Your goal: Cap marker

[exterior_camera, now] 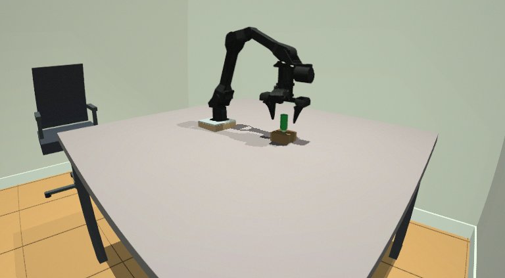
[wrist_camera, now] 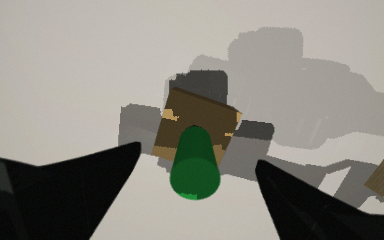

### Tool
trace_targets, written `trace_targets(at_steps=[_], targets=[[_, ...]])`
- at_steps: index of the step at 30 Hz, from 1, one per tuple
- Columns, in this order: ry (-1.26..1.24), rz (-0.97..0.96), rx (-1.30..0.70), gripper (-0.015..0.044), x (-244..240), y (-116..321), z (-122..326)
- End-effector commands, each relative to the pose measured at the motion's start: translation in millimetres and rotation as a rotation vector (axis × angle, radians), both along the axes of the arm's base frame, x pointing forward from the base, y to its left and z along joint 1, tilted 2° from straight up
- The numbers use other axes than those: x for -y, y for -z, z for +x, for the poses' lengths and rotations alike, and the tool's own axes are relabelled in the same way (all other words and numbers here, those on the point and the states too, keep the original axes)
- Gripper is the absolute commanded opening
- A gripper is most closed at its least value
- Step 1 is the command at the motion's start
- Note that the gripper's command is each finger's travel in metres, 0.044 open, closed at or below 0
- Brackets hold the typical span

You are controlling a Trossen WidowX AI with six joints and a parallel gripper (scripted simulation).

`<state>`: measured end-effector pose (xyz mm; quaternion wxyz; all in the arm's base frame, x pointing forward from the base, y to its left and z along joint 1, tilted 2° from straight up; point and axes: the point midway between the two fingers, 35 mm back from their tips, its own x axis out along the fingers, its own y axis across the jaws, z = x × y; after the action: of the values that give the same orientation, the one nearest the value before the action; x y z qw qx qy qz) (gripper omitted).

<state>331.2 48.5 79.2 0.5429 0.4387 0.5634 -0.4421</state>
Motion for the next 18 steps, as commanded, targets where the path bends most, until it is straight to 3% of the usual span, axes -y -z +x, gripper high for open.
trace_targets(at_steps=[1, 8, 11, 18], targets=[[-0.001, 0.003, 0.019, 0.044, 0.4, -45.9, 3.7], [-0.001, 0.003, 0.019, 0.044, 1.0, -63.8, 1.9], [-0.147, 0.005, 0.021, 0.0361, 0.9, -62.8, 1.8], [-0.838, 0.017, 0.032, 0.0177, 0.5, -58.3, 1.5]])
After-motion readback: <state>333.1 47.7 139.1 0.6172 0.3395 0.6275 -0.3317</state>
